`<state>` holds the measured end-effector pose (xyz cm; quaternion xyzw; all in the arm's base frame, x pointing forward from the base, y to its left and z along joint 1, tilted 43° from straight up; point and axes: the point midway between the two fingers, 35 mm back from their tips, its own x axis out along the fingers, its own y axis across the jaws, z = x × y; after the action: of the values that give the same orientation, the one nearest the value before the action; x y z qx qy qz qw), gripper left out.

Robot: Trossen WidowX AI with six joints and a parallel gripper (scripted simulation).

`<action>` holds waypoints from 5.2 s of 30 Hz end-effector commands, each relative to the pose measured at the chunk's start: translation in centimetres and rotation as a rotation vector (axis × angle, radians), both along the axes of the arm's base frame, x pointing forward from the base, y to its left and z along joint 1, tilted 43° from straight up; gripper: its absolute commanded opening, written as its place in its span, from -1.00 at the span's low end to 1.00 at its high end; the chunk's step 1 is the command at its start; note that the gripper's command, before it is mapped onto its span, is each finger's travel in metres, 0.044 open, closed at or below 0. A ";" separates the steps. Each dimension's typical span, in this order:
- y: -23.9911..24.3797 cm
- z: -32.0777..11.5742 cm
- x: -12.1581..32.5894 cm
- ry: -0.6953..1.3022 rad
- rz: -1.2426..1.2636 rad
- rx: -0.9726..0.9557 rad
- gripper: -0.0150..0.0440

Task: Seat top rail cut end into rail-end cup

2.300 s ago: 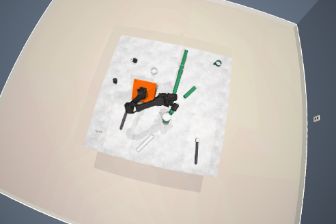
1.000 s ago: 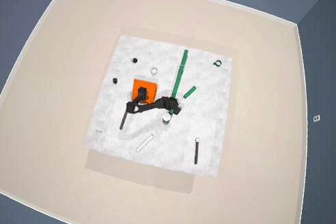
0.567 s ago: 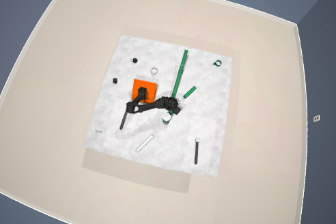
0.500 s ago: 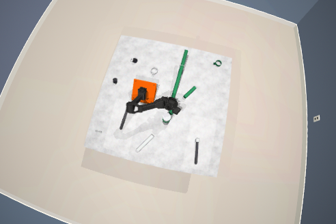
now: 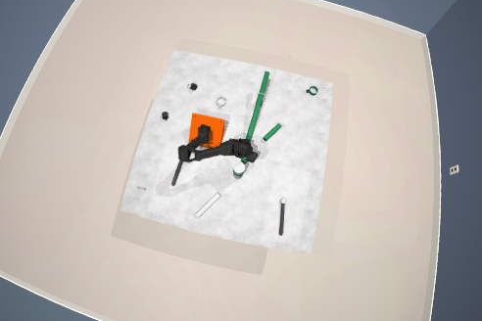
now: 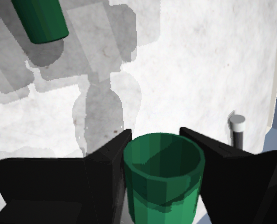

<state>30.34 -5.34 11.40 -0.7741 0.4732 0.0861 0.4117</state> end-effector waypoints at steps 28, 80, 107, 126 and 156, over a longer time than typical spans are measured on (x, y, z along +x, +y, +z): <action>0.2 -0.3 -2.1 0.164 0.174 -0.017 -0.49; 4.4 -0.4 -2.1 0.167 0.171 -0.009 1.00; 18.2 -1.4 -3.4 -0.509 -0.515 0.703 1.00; 20.5 -1.5 -4.3 -0.647 -0.650 0.819 1.00; 16.7 -12.9 -2.2 0.536 -0.180 0.071 1.00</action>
<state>28.20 12.66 -0.34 -0.6648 0.6243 0.2652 0.3130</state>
